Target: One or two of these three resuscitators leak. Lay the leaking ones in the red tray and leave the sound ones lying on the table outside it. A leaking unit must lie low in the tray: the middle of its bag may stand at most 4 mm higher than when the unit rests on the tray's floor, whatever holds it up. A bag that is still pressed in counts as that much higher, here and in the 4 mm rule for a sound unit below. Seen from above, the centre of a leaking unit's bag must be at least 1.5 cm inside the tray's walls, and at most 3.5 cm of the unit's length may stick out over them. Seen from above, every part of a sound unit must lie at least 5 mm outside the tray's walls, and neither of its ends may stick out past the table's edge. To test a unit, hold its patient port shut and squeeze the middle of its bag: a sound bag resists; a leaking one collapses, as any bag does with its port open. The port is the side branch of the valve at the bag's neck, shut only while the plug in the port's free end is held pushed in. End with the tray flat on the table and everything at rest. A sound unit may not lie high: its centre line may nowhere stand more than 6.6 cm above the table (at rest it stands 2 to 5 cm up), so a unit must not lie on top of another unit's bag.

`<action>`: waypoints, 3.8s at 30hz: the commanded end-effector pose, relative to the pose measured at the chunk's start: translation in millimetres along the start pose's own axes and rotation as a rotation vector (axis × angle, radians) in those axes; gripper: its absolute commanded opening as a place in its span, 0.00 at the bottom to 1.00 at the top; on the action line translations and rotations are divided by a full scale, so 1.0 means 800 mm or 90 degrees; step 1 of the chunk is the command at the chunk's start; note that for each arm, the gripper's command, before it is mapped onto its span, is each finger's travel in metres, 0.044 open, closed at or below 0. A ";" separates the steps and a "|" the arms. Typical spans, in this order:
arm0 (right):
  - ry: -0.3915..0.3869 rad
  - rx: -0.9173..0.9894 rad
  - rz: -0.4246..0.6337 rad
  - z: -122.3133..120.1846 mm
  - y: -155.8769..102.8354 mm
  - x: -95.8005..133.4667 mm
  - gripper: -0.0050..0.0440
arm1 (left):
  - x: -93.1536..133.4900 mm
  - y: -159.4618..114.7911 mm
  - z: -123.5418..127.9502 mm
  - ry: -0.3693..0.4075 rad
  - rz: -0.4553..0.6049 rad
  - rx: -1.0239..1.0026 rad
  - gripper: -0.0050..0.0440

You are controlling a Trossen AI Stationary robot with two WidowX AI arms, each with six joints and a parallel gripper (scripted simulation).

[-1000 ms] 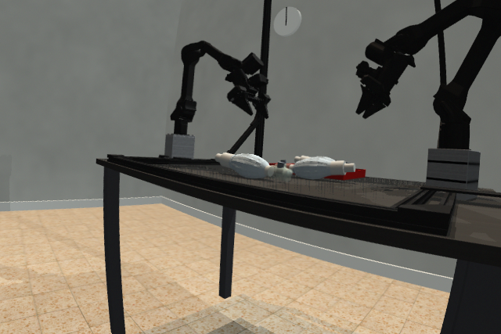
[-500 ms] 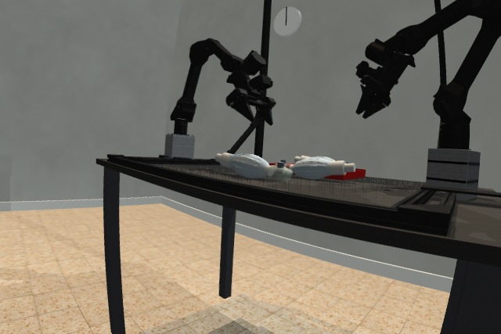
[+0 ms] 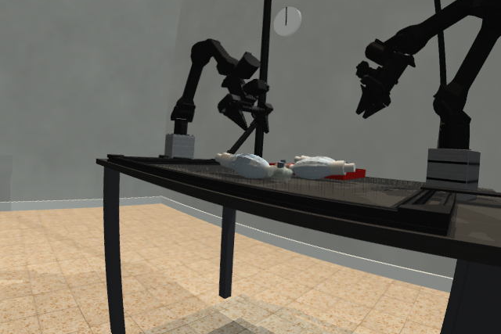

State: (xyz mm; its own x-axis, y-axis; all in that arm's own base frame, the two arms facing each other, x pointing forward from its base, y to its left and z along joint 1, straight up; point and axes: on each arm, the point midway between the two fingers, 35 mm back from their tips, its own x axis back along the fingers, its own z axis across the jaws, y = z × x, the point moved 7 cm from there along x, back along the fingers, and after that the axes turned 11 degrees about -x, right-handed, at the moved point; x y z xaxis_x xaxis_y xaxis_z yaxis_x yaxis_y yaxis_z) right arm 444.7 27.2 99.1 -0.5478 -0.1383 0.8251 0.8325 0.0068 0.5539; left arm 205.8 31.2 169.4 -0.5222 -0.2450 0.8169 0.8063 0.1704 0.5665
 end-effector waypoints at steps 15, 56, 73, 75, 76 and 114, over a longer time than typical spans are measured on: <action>-0.001 -0.001 -0.004 -0.017 0.006 -0.014 1.00 | -0.047 0.046 0.027 -0.014 0.010 -0.015 0.94; 0.000 0.002 -0.006 -0.018 0.010 -0.017 1.00 | -0.221 0.083 0.195 -0.034 -0.010 -0.052 0.94; -0.001 -0.001 -0.006 -0.026 -0.032 -0.079 1.00 | -0.272 0.044 0.189 -0.033 -0.025 -0.060 0.94; -0.001 -0.001 -0.006 -0.026 -0.032 -0.079 1.00 | -0.272 0.044 0.189 -0.033 -0.025 -0.060 0.94; -0.001 -0.001 -0.006 -0.026 -0.032 -0.079 1.00 | -0.272 0.044 0.189 -0.033 -0.025 -0.060 0.94; -0.001 -0.003 -0.003 -0.033 -0.058 -0.120 1.00 | -0.322 0.011 0.182 -0.032 -0.023 -0.060 0.10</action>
State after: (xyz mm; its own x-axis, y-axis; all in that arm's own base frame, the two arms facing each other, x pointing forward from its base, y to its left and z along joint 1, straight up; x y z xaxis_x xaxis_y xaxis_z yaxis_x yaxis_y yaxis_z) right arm 460.8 15.1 -7.6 -0.5538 -0.1378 0.8211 0.8287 0.0045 0.5597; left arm 306.0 233.9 -20.8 -0.5619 -0.1984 0.8031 0.8088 0.0721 0.5837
